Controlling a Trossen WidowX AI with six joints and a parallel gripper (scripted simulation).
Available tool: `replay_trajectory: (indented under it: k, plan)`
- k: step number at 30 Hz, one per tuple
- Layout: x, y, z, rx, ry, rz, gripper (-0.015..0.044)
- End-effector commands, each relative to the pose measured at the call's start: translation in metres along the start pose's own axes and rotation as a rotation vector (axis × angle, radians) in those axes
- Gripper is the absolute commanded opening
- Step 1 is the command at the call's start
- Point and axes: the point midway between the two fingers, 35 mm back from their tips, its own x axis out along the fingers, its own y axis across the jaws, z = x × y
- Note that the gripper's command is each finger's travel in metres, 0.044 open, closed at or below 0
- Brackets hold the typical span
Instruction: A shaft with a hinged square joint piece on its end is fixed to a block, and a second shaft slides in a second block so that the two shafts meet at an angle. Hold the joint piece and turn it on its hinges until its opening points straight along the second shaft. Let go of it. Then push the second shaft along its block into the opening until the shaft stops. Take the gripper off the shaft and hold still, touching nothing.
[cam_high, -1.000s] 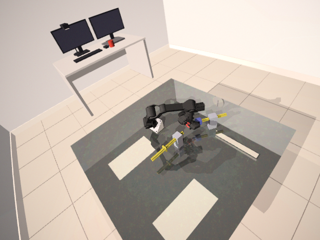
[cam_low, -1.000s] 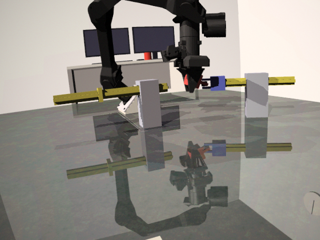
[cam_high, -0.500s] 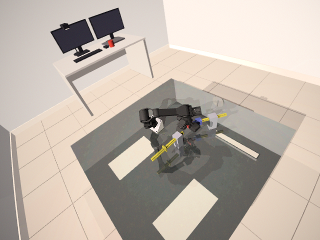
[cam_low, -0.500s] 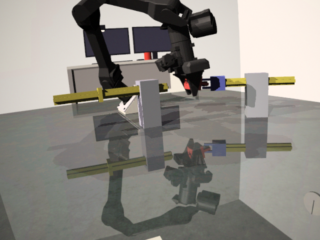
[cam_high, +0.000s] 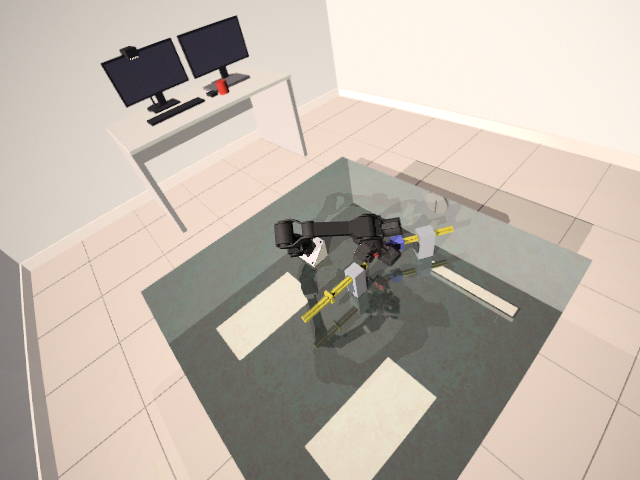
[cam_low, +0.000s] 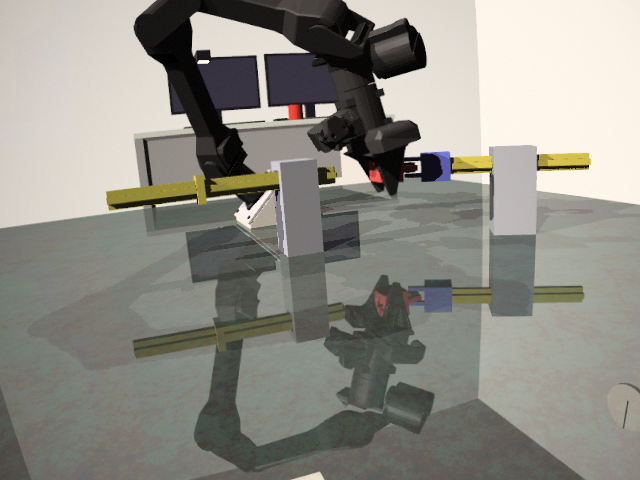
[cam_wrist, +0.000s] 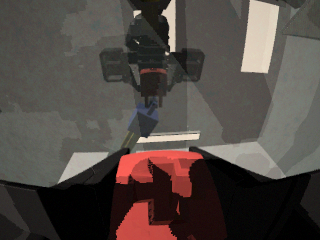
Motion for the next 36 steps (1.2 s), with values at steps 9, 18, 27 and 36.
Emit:
replay_trajectory:
  k: [9,18,27,36]
  plan:
    - [0.0005,0.0002,0.0001,-0.004,0.011,-0.003,0.0]
    - [0.0003,0.0001,0.0001,-0.002,0.008,-0.003,0.0]
    - [0.0003,0.0001,0.0001,-0.002,0.008,-0.003,0.0147]
    - [0.0003,0.0001,0.0001,-0.002,0.008,-0.003,0.0357]
